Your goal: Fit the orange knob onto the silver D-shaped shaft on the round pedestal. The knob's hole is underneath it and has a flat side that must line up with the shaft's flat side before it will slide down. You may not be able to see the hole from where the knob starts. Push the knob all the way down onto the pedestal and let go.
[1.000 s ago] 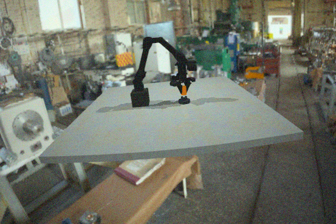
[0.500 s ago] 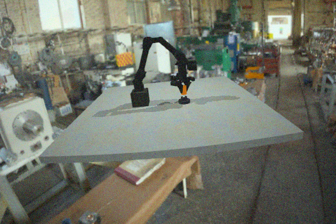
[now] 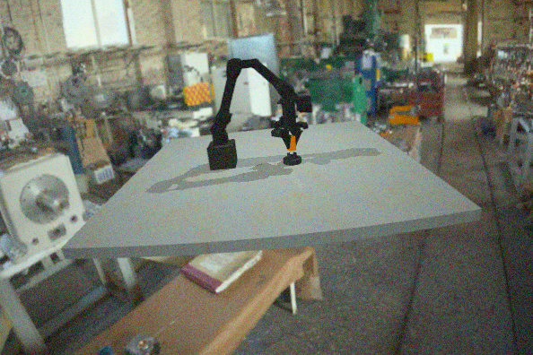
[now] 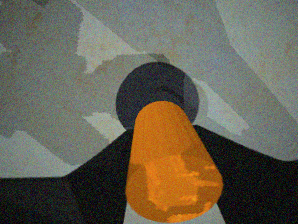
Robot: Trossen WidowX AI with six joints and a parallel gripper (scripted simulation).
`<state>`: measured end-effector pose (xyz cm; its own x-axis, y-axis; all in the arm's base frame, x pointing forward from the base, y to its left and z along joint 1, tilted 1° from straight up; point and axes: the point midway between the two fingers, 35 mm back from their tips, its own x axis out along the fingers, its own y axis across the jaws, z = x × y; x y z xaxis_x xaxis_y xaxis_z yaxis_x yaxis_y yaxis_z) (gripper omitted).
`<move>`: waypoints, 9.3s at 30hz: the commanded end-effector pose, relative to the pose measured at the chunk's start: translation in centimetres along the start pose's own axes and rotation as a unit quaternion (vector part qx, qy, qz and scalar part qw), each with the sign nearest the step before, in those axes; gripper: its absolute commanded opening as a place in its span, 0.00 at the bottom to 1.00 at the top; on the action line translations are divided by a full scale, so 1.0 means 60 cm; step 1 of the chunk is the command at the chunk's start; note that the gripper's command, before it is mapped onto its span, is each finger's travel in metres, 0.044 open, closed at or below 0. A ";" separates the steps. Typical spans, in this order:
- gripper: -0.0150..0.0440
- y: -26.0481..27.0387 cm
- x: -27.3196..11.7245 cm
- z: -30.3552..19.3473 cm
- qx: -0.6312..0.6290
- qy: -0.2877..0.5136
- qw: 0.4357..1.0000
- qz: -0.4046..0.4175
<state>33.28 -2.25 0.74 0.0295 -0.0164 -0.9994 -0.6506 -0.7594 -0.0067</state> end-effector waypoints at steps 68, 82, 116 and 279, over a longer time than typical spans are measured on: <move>0.25 -0.001 0.000 0.001 -0.211 0.000 0.977 -0.002; 0.25 -0.002 -0.001 -0.001 -0.211 0.000 0.977 -0.002; 0.25 0.001 -0.001 0.000 0.627 -0.002 0.779 -0.001; 0.25 0.000 -0.006 0.000 0.864 -0.002 0.503 -0.001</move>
<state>33.17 -2.24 0.72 0.0282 -0.0145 -0.9995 -0.3578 0.9335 -0.0236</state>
